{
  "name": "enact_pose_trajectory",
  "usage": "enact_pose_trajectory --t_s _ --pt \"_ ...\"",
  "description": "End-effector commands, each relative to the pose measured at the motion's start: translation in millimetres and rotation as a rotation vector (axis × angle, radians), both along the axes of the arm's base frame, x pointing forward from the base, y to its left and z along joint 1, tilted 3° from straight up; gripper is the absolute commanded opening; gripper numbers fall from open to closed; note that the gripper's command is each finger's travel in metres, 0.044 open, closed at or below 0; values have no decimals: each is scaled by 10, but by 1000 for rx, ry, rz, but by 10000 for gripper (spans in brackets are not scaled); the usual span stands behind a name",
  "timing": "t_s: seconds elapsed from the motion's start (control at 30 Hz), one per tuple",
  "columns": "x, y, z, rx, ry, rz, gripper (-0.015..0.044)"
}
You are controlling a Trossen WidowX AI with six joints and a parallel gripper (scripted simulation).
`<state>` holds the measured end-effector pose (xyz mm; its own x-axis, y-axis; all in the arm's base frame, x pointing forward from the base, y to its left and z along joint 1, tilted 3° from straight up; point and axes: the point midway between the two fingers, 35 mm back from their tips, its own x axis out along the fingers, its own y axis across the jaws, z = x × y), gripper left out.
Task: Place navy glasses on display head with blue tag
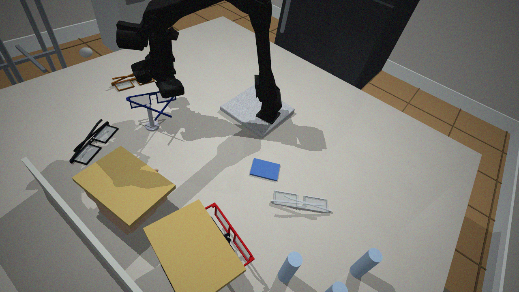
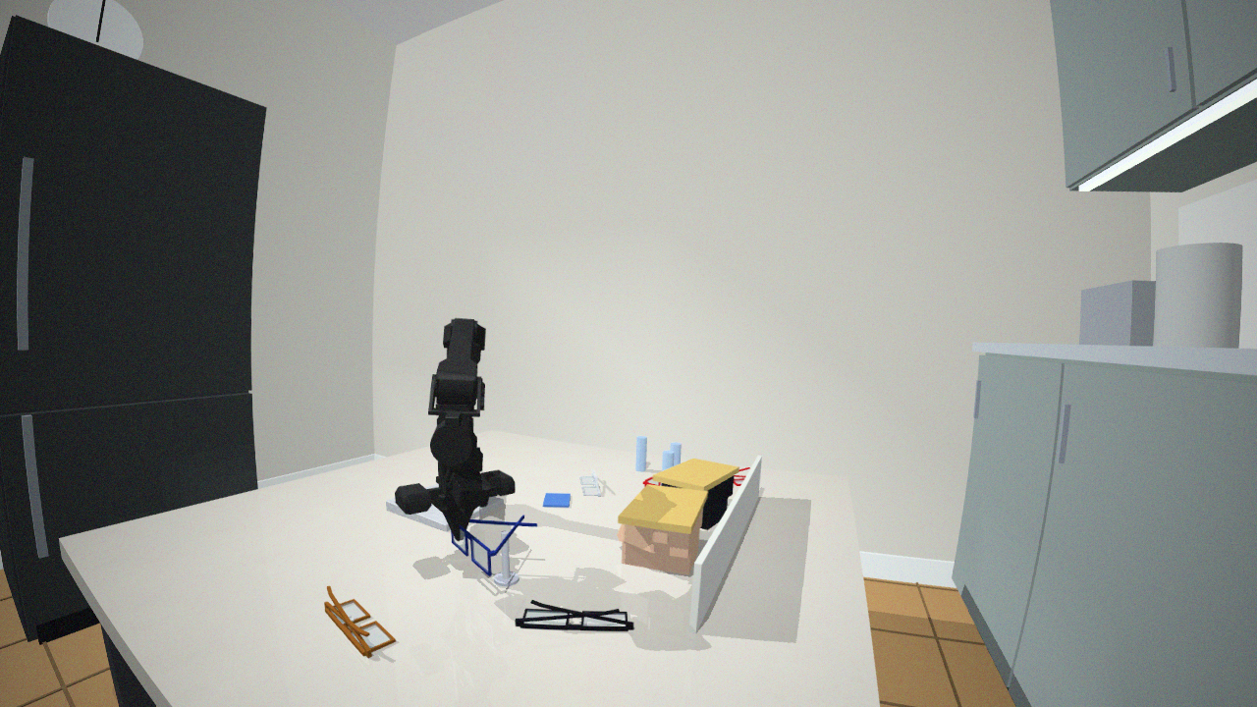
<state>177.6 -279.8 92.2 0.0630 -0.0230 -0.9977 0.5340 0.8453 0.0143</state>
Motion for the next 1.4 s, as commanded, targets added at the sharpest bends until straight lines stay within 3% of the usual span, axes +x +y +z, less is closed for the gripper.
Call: enact_pose_trajectory --t_s 0.0,1.37 --pt "-44 -5 -8 2 2 1 0" --pt "-380 13 -32 2 5 1 0"
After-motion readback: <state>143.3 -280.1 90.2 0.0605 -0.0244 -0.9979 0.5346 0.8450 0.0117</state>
